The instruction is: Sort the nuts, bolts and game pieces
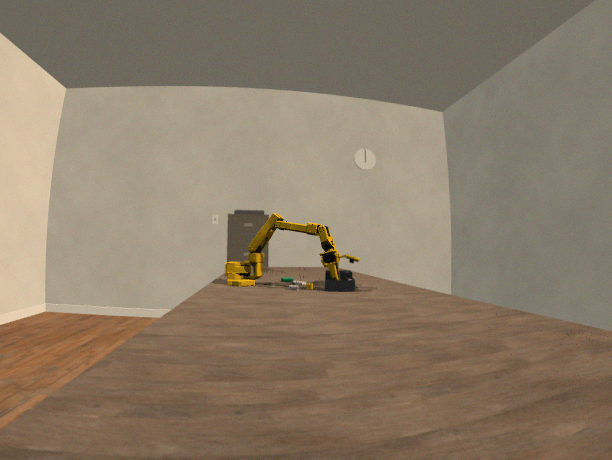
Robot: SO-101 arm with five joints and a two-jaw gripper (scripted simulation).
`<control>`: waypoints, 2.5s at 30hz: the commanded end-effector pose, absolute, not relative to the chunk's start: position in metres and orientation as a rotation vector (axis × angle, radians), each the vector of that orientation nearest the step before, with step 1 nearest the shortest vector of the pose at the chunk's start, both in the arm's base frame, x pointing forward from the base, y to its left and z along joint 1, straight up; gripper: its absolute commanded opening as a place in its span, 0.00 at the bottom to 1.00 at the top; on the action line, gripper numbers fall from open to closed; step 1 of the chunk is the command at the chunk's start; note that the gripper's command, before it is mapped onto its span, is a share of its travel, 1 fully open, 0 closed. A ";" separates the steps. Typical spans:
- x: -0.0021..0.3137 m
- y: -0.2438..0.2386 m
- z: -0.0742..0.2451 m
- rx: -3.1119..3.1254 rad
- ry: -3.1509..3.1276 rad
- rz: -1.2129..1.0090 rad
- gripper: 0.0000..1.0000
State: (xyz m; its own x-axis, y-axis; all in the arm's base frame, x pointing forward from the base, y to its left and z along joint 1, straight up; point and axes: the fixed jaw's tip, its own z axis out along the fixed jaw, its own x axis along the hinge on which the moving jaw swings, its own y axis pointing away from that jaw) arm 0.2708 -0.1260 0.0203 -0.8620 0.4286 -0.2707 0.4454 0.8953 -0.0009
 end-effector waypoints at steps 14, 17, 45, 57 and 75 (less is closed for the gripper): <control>0.276 -0.131 0.034 0.667 2.731 -0.109 0.17; 0.276 -0.131 0.034 0.667 2.731 -0.109 0.17; 0.265 -0.126 0.079 0.667 2.731 -0.109 0.17; 0.264 -0.125 0.082 0.667 2.731 -0.109 0.17; 0.258 -0.125 0.080 0.662 2.756 -0.107 0.18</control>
